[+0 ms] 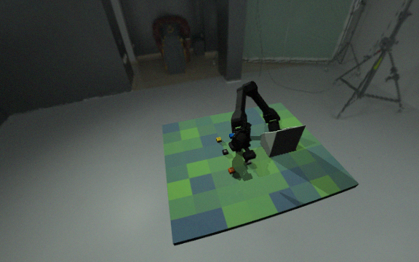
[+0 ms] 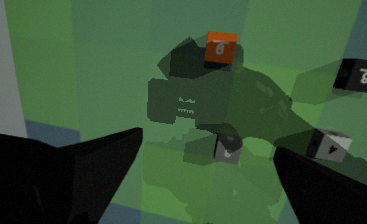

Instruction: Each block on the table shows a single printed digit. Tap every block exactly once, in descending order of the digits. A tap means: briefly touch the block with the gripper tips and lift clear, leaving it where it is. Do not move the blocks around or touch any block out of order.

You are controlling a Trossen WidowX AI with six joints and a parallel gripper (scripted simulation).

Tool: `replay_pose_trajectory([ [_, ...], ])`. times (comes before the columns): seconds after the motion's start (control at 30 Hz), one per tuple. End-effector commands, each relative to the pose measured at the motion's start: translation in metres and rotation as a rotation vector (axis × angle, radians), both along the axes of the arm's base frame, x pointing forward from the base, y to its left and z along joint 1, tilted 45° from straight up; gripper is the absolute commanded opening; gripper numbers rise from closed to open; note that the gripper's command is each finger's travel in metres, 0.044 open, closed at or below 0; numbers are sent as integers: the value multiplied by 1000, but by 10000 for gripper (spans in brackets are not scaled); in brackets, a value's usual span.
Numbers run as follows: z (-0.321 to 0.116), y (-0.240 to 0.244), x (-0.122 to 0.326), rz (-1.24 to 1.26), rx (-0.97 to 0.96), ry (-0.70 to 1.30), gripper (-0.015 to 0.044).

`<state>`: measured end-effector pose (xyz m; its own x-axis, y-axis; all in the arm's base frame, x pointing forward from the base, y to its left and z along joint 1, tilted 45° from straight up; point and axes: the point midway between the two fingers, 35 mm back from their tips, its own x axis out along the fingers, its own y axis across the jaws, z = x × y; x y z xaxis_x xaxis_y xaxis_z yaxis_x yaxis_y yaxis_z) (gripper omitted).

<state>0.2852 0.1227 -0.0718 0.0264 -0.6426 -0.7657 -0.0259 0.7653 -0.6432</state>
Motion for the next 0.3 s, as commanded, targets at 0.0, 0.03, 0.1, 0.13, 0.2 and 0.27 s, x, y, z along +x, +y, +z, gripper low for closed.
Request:
replay_pose_trajectory([
  [0.0,-37,45,-37,-9,-53,-9,400],
  [0.03,-42,50,-43,-11,-63,-13,400],
  [0.1,-44,52,-45,-11,-66,-14,400],
  [0.13,-44,52,-45,-11,-66,-14,400],
  [0.2,-44,52,-45,-11,-66,-14,400],
  [0.27,-44,52,-45,-11,-66,-14,400],
])
